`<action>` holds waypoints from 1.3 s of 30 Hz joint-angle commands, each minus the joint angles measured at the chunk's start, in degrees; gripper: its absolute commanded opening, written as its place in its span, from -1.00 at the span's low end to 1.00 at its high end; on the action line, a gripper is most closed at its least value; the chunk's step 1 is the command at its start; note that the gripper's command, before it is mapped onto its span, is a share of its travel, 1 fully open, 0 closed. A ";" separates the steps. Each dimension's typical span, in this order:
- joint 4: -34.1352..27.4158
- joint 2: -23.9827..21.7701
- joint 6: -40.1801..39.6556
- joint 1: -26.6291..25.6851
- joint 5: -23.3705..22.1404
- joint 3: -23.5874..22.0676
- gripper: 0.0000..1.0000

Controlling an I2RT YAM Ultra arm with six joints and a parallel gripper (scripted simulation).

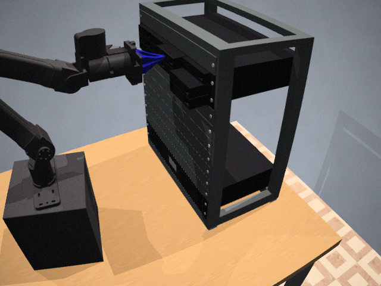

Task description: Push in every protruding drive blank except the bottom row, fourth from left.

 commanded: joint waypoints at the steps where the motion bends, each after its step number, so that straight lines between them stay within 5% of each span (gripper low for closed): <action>1: 1.95 1.94 0.53 -0.84 -0.61 3.31 -1.00; 39: 2.64 4.39 0.55 -1.19 -0.81 5.08 -1.00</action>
